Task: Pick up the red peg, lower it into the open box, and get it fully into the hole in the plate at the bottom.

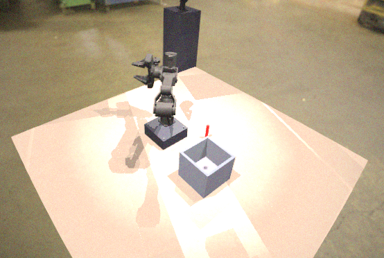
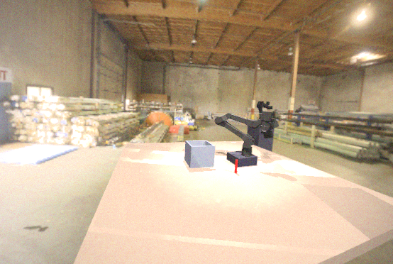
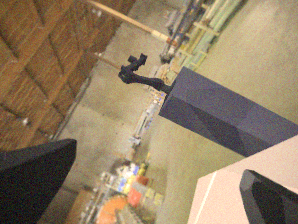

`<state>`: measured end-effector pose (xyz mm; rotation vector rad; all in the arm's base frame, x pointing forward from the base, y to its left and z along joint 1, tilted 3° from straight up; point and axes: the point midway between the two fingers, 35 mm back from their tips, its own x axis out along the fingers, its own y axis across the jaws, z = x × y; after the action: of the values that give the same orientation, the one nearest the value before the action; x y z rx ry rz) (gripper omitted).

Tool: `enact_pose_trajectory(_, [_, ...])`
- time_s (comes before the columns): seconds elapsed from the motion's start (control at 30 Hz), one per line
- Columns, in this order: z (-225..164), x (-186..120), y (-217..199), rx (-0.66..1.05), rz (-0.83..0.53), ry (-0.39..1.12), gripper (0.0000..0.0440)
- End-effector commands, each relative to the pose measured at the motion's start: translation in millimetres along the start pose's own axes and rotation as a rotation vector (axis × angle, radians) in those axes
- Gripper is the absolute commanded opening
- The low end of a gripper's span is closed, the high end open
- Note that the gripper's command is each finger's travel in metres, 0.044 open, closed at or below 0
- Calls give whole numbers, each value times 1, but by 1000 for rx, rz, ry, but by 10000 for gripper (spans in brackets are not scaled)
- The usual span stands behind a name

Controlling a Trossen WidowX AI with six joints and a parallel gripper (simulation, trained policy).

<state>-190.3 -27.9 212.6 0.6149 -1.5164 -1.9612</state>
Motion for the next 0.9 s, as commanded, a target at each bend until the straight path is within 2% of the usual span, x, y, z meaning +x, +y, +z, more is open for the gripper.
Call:
enact_pose_trajectory(0.0, [5, -1, 1, 14, -7, -21, 420])
enact_pose_trajectory(0.07, [16, -6, 4, 47, -27, -79, 440])
enact_pose_trajectory(0.47, [72, -40, 11, 268, -124, -422, 440])
enact_pose_trajectory(0.87, [107, -88, 10, 509, -178, -760, 440])
